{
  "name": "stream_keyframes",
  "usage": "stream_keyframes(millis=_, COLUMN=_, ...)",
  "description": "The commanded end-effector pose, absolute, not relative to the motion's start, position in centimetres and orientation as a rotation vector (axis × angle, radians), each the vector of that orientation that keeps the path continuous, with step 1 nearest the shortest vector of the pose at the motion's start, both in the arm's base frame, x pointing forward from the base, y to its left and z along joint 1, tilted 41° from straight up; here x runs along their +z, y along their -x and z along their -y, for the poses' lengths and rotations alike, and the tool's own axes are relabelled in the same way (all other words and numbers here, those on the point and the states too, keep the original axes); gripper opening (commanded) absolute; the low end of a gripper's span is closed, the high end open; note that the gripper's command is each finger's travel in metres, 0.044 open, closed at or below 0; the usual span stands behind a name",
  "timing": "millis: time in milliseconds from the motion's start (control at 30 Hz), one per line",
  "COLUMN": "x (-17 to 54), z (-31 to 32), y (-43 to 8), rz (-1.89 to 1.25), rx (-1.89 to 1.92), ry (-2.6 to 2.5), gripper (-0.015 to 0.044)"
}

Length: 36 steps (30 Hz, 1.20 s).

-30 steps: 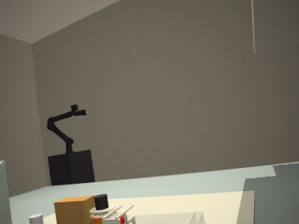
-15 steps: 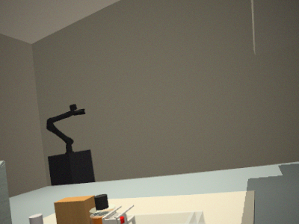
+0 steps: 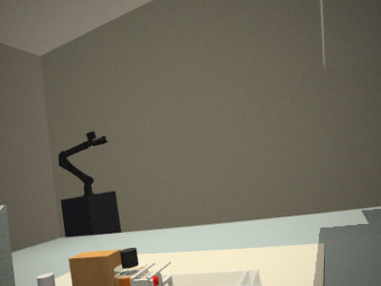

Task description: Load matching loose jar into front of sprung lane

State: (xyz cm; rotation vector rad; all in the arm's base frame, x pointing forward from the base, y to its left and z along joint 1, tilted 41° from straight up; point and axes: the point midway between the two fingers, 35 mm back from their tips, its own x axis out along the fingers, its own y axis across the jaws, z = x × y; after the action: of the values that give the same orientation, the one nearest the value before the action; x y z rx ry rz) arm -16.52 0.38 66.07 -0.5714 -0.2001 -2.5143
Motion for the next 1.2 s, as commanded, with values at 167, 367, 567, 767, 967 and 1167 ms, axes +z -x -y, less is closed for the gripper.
stream_keyframes(millis=167, x=66.0, z=10.8, y=7.5, rz=0.09, rx=-2.181, ry=0.668, gripper=0.044)
stream_keyframes(millis=367, x=63.9, z=16.4, y=-0.2, rz=0.064, rx=-1.927, ry=0.676, gripper=0.044)
stream_keyframes(millis=567, x=60.1, z=19.9, y=-8.0, rz=-0.019, rx=-1.693, ry=0.649, gripper=0.044)
stream_keyframes(millis=767, x=54.8, z=21.5, y=-15.8, rz=-0.117, rx=-1.462, ry=0.607, gripper=0.044)
stream_keyframes(millis=967, x=48.4, z=20.9, y=-22.9, rz=-0.228, rx=-1.237, ry=0.554, gripper=0.044)
stream_keyframes(millis=1167, x=41.0, z=18.5, y=-28.7, rz=-0.36, rx=-1.025, ry=0.497, gripper=0.044)
